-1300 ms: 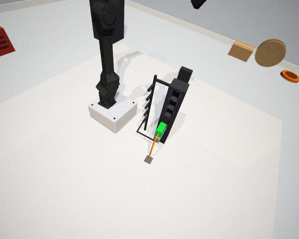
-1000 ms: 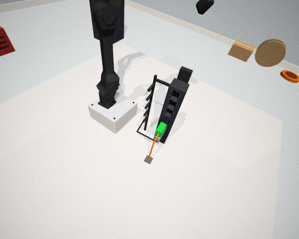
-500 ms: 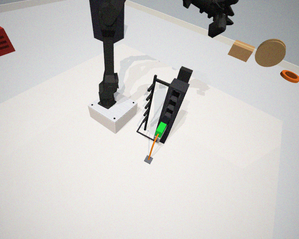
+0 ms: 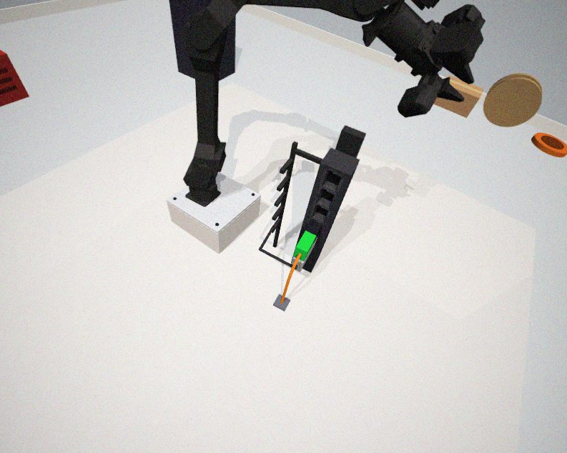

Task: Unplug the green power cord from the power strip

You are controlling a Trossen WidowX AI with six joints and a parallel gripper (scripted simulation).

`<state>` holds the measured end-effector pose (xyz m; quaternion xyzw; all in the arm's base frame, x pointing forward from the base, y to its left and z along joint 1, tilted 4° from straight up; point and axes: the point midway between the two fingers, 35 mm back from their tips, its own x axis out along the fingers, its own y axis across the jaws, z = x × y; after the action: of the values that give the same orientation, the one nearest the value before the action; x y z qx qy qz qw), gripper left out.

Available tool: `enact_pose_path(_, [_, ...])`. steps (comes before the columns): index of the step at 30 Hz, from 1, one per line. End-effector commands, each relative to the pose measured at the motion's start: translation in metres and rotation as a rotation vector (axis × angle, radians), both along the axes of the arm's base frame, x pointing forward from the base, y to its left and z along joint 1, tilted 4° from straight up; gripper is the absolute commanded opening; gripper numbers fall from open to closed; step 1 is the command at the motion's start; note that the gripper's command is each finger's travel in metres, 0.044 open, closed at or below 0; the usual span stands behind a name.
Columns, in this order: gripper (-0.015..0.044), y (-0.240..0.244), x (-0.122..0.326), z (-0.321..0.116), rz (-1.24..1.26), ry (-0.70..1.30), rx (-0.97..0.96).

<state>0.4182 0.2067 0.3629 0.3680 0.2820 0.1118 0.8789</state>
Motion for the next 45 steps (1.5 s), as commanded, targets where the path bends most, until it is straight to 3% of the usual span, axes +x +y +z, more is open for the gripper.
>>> enact_pose_path(1, [0.016, -0.035, 0.016, -0.016, -0.094, 0.058, 0.021])
enact_pose_path(11, [0.016, -0.126, 0.043, -0.051, -0.33, 0.158, 0.147])
enact_pose_path(17, [0.016, -0.198, 0.051, -0.083, -0.526, 0.231, 0.147])
enact_pose_path(21, [0.016, -0.215, 0.041, -0.109, -0.571, 0.339, 0.118])
enact_pose_path(27, [0.016, -0.26, 0.0, -0.175, -0.714, 0.661, 0.093])
enact_pose_path(36, [0.016, -0.307, -0.102, -0.243, -0.923, 1.22, 0.107])
enact_pose_path(45, [0.016, -0.308, -0.103, -0.244, -0.926, 1.232, 0.108])
